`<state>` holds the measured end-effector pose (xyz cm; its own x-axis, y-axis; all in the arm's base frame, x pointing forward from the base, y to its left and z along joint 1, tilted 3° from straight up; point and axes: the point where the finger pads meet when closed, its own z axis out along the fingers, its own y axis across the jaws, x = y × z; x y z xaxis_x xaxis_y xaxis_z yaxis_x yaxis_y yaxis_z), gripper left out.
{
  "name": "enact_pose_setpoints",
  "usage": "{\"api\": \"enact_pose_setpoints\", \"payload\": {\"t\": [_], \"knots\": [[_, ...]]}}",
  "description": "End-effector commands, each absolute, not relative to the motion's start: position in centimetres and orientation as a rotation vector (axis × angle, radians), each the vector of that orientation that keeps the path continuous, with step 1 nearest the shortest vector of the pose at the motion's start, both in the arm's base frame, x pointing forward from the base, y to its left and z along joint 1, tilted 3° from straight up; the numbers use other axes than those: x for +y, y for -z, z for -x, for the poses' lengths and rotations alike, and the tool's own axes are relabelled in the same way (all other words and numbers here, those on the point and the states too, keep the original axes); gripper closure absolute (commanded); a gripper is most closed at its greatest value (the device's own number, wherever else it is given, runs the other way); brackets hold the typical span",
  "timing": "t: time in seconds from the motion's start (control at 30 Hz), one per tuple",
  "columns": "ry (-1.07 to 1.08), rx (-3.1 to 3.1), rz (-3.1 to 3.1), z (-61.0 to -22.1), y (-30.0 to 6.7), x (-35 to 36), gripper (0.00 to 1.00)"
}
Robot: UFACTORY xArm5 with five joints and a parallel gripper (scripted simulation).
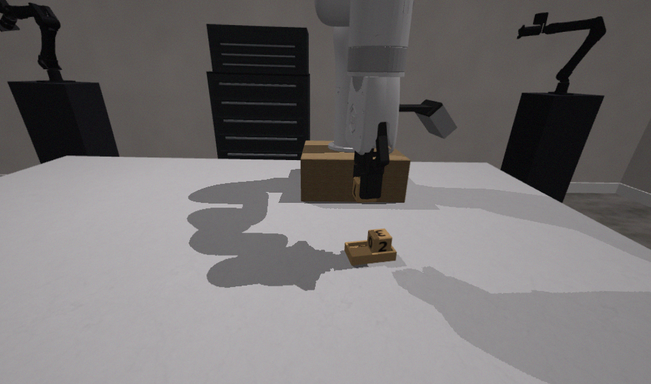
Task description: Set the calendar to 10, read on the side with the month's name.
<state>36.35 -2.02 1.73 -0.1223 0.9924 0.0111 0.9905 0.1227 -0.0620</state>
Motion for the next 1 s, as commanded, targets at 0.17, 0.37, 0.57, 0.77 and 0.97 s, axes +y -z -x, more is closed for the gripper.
{"api": "enact_pose_setpoints", "payload": {"t": [0.17,0.37,0.57,0.77,0.97], "knots": [[-0.066,-2.054,2.320,-36.49,-1.84,-2.03,0.71],[-0.072,-1.802,2.527,-36.49,-1.84,-2.03,0.71],[-0.078,-1.519,2.712,-36.50,-1.85,-2.04,0.71],[-0.083,-1.256,2.849,-36.50,-1.86,-2.04,0.71],[-0.087,-0.915,2.982,-36.50,-1.86,-2.05,0.71]]}}
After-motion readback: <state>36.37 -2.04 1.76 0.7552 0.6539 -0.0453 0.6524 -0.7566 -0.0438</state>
